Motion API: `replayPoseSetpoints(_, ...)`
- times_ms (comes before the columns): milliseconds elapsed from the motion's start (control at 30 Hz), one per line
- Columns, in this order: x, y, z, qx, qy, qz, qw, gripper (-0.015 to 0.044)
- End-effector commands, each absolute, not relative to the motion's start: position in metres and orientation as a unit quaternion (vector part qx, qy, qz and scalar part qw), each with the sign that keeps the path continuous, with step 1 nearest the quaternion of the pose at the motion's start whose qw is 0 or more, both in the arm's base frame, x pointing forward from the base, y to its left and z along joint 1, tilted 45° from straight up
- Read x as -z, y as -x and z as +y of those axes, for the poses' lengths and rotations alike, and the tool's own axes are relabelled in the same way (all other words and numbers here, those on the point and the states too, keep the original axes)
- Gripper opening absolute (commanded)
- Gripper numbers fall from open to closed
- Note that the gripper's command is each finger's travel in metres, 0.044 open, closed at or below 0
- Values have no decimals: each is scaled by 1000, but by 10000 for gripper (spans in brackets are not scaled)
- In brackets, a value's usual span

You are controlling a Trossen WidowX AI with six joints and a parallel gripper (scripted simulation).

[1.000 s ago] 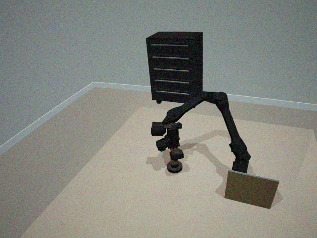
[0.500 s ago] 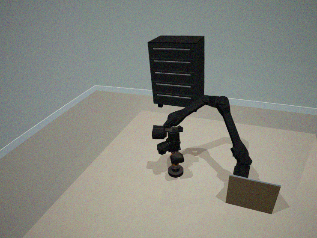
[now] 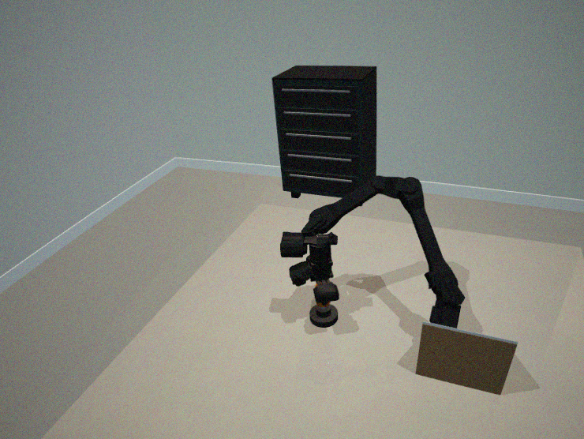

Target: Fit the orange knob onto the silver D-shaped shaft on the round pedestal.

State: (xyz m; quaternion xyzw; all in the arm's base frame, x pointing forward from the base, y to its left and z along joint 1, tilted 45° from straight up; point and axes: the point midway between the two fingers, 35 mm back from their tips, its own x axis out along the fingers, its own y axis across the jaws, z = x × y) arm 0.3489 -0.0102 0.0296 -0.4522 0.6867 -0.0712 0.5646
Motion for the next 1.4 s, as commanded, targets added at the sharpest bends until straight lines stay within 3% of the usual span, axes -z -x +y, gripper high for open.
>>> replayPoseSetpoints(0, -30, -350, -11, 72, 451, 687, 566, 0)
replayPoseSetpoints(1367, -27, -349, -12, 70, 453, 687, 564, 0)
